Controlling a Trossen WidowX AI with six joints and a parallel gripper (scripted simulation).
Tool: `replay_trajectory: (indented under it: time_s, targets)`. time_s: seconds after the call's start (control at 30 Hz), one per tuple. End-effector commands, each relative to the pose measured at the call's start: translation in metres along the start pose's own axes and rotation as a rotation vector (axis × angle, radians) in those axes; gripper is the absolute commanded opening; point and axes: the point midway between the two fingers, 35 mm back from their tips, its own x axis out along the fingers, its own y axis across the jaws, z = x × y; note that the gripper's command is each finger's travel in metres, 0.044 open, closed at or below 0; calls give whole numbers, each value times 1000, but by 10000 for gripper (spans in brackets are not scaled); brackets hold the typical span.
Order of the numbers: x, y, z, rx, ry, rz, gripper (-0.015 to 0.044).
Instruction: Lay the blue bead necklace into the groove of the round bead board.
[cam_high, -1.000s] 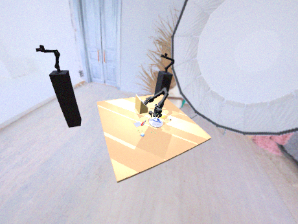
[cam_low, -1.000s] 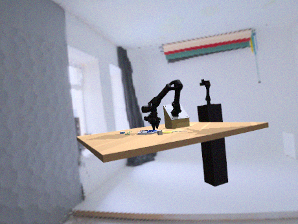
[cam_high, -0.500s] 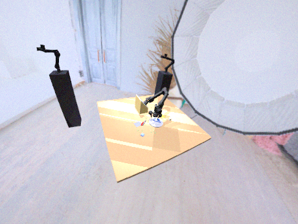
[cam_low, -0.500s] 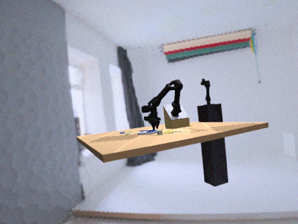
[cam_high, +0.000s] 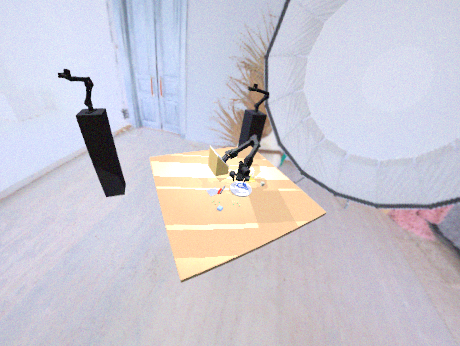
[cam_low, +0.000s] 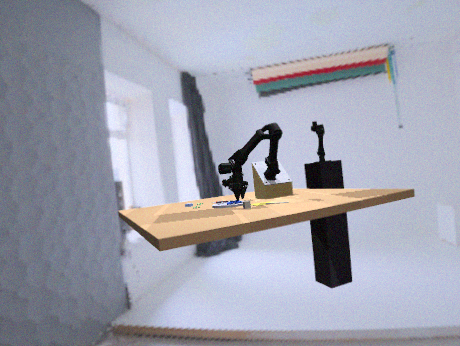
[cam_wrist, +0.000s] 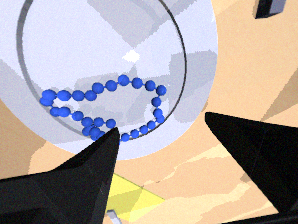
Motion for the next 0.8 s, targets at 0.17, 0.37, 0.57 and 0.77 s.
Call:
replay_trajectory:
  time_s: [0.17,0.37,0.57,0.77]
  targets:
    - [-31,2,10,-98,-1,2,230]
    - [-18,2,10,-98,-1,2,120]
    - [-21,3,11,-100,-5,7,120]
    - [-11,3,11,-99,-4,5,120]
